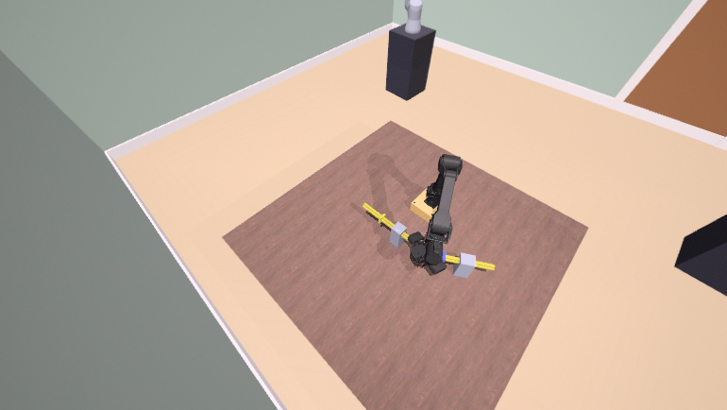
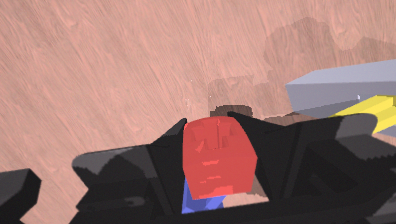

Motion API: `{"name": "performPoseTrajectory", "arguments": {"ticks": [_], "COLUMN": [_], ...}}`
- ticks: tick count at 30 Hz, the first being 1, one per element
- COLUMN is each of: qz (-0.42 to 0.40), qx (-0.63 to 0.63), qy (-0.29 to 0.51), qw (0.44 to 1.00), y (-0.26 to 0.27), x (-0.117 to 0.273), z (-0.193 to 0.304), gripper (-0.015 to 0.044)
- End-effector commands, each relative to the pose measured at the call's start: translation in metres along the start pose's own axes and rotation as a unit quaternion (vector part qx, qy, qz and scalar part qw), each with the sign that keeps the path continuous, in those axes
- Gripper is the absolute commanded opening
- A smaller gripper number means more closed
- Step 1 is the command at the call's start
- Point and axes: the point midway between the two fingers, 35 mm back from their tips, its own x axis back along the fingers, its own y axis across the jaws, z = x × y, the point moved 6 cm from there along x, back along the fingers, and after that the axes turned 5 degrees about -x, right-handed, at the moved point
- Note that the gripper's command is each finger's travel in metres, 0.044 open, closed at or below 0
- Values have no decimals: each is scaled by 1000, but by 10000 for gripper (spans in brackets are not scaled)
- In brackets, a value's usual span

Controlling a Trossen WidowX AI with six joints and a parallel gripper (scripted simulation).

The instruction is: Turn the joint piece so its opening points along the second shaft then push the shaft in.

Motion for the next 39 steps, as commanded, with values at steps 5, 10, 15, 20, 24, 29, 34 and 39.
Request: {"name": "performPoseTrajectory", "arguments": {"ticks": [5, 10, 15, 20, 24, 29, 34, 39], "qz": [0, 0, 0, 8, 16, 24, 31, 38], "qx": [0, 0, -2, -38, -77, -120, -163, -205], "qy": [0, 0, 1, 8, 15, 22, 30, 38], "qw": [1000, 1000, 1000, 999, 997, 992, 986, 977], "y": [0, 0, 0, -3, -6, -9, -13, -16], "x": [0, 0, 0, -1, -1, -2, -2, -3], "z": [0, 0, 0, -1, -3, -3, -4, -4], "gripper": [121, 0, 0, 0, 0, 0, 0, 0]}}
